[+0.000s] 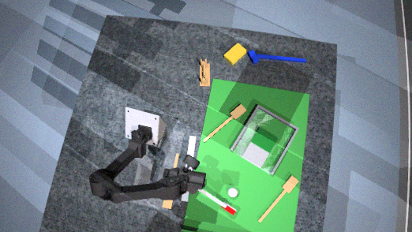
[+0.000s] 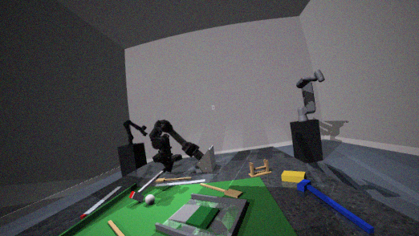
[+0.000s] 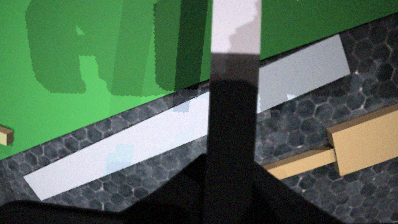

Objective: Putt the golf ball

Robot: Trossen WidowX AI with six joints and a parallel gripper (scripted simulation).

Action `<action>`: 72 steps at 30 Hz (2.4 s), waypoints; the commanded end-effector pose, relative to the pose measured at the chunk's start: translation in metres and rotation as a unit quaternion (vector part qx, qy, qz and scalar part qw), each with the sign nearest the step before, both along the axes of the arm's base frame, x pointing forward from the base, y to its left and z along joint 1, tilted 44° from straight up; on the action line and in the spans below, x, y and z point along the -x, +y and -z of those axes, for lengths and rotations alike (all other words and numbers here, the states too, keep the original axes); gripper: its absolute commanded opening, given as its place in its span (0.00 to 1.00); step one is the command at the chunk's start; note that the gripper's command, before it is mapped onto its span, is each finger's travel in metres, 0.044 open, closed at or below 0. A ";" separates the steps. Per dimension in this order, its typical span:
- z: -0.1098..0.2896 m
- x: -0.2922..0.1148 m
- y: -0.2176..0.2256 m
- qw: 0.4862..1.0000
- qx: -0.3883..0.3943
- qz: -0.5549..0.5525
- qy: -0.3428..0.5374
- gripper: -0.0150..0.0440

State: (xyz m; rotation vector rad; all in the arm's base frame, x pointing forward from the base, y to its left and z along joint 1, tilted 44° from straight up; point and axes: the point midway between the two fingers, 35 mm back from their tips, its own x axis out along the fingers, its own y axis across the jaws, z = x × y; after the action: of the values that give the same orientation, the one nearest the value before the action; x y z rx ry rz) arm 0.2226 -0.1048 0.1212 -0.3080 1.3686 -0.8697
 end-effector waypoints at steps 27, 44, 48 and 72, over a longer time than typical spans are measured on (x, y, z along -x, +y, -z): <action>0.073 -0.038 0.072 1.000 0.000 -0.005 -0.006 0.25; 0.031 -0.040 0.113 1.000 -0.001 -0.005 -0.005 0.25; 0.037 -0.038 0.108 1.000 0.000 -0.006 0.000 0.25; 0.037 -0.038 0.108 1.000 0.000 -0.006 0.000 0.25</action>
State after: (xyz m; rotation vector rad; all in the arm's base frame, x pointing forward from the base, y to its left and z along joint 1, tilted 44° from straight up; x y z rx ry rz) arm 0.2605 0.0022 0.0843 -0.3115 1.3673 -0.8633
